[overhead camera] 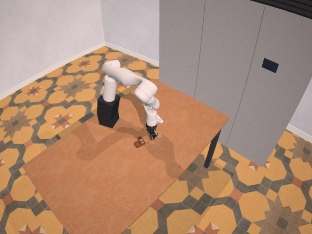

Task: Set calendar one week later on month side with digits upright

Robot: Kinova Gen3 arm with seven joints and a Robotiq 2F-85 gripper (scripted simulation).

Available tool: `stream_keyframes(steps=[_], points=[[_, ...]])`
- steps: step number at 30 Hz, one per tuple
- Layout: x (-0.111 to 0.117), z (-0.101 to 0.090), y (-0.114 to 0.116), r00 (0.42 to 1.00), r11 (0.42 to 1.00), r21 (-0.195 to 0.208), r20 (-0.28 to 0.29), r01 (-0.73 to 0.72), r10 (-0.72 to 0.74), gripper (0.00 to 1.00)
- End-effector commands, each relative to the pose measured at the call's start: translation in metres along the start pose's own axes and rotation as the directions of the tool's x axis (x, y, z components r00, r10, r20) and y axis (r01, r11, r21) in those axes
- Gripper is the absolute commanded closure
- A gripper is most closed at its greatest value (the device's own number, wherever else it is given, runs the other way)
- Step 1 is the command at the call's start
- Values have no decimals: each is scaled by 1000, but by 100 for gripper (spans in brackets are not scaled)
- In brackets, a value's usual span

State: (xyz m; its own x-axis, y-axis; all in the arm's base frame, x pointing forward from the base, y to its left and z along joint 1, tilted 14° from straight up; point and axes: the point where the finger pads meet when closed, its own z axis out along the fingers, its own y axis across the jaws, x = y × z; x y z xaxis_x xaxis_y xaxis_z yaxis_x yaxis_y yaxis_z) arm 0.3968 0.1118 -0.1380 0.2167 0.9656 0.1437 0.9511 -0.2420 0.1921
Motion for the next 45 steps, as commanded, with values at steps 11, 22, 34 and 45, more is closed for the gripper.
stream_keyframes(steps=[11,22,34,45], points=[[0,0,0,1000,1000,-1,0,0,0,54],[0,-4,0,1000,1000,-1,0,0,0,54],[0,-49,0,1000,1000,-1,0,0,0,54],[0,-86,0,1000,1000,-1,0,0,0,54]])
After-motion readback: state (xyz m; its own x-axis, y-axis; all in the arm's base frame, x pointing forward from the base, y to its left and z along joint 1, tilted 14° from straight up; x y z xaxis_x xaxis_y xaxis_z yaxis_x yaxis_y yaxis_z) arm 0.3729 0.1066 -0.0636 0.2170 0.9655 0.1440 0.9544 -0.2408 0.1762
